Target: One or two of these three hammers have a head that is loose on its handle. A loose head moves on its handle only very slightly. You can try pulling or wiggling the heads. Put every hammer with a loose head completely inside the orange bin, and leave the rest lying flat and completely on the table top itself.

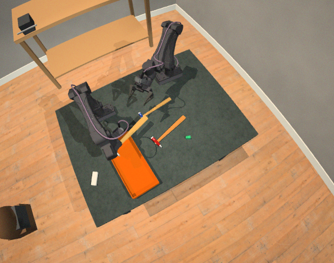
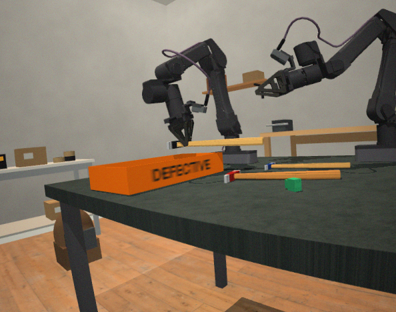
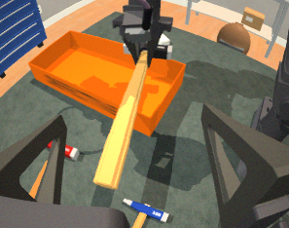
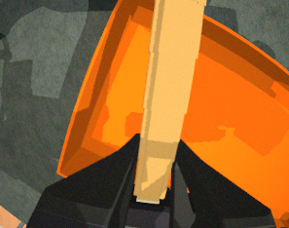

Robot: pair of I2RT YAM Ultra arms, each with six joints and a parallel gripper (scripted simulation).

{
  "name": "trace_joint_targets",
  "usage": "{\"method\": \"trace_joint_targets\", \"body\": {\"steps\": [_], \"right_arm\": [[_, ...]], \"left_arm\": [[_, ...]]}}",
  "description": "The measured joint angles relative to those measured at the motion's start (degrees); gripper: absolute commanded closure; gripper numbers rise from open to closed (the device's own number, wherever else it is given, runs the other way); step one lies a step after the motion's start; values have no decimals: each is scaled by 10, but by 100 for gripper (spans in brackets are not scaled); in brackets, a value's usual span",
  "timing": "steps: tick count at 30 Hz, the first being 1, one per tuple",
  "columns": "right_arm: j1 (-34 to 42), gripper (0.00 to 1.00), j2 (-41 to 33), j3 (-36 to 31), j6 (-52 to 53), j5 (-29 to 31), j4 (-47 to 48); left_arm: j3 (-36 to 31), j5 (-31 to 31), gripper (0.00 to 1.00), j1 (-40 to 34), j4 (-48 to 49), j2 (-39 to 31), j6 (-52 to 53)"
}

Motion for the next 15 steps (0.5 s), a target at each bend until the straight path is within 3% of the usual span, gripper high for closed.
{"method": "trace_joint_targets", "body": {"steps": [15], "right_arm": [[40,85,-48,-44,341,30,82]], "left_arm": [[0,0,0,0,1,0,0]]}}
